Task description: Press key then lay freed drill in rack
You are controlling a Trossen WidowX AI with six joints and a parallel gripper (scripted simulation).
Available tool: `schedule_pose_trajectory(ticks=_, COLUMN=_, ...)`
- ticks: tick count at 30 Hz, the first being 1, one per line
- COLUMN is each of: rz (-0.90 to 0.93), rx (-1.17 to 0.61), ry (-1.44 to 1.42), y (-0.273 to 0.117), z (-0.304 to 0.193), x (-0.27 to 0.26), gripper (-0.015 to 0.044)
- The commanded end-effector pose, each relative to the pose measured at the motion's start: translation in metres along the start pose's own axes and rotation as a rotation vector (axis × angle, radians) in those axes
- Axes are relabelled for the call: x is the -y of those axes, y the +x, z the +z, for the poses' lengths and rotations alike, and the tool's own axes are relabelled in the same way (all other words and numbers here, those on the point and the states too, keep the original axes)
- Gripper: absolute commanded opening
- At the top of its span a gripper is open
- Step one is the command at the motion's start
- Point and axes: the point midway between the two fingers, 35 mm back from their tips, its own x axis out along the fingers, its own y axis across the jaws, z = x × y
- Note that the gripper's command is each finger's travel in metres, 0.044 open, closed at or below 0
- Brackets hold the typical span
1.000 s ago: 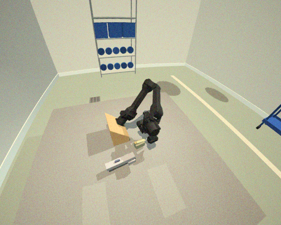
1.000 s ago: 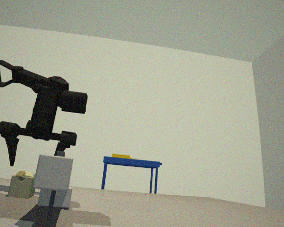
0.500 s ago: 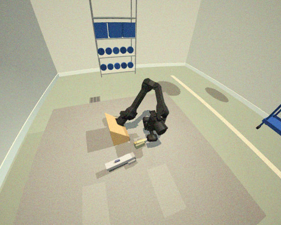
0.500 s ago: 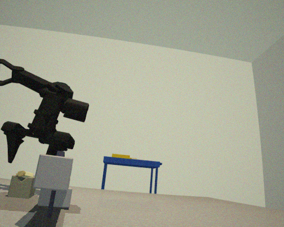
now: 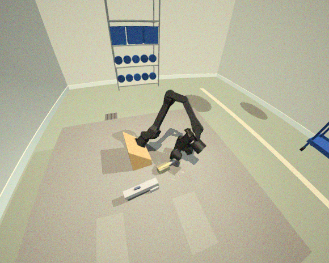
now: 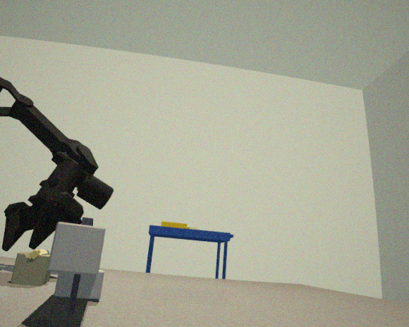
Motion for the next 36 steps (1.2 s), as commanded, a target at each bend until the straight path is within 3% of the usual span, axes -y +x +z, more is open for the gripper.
schedule_pose_trajectory(ticks=1, rz=-0.201, rx=-0.022, ry=0.447, y=-0.002, z=0.003, x=-0.049, gripper=0.044)
schedule_pose_trajectory(ticks=13, rz=-0.3, rx=0.138, ry=0.86, y=-0.007, z=-0.003, x=-0.097, gripper=0.044)
schedule_pose_trajectory(ticks=25, rz=-0.219, rx=0.351, ry=1.302, y=-0.019, z=-0.015, x=-0.143, gripper=0.044)
schedule_pose_trajectory(ticks=36, rz=-0.211, rx=0.359, ry=1.322, y=-0.019, z=-0.016, x=-0.145, gripper=0.044)
